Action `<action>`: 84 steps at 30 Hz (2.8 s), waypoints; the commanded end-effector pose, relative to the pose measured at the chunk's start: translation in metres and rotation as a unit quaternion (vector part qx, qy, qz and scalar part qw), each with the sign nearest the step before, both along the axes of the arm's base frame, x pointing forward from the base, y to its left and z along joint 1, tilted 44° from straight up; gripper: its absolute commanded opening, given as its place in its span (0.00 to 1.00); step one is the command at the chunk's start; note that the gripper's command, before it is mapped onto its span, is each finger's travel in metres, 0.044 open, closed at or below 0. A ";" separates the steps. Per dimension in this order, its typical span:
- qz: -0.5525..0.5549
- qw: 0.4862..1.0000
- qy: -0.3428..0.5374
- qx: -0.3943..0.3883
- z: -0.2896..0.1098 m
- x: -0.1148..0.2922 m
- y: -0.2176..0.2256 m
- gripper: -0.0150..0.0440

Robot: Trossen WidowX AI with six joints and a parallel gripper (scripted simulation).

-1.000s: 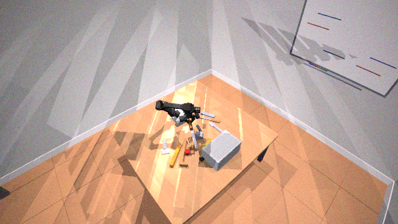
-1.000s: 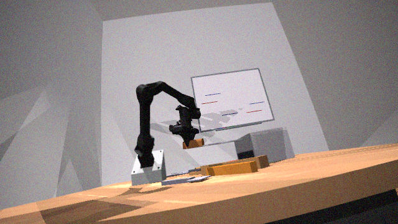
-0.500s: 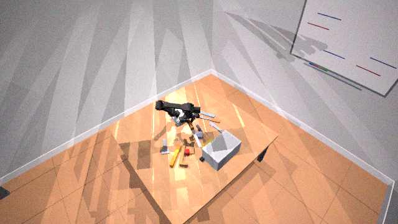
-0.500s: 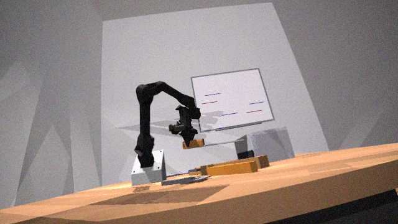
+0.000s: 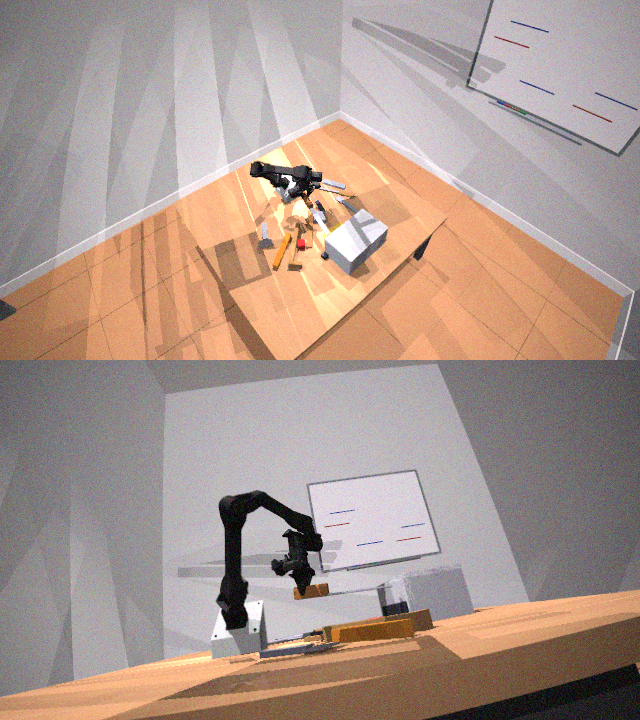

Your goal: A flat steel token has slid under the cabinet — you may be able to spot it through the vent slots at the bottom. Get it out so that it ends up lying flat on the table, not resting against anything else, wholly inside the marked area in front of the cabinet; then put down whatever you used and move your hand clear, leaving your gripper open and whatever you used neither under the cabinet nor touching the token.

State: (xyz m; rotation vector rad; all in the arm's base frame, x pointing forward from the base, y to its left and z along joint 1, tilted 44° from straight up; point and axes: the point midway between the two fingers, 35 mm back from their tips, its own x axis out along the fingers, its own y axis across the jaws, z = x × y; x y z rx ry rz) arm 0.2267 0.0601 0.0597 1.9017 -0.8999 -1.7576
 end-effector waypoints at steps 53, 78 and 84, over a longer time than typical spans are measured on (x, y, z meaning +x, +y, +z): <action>0.045 0.998 0.035 -0.002 -0.080 -0.007 0.011 0.25; 0.046 0.998 0.035 -0.002 -0.117 -0.010 0.015 0.25; 0.046 0.998 0.035 -0.002 -0.125 -0.011 0.016 0.25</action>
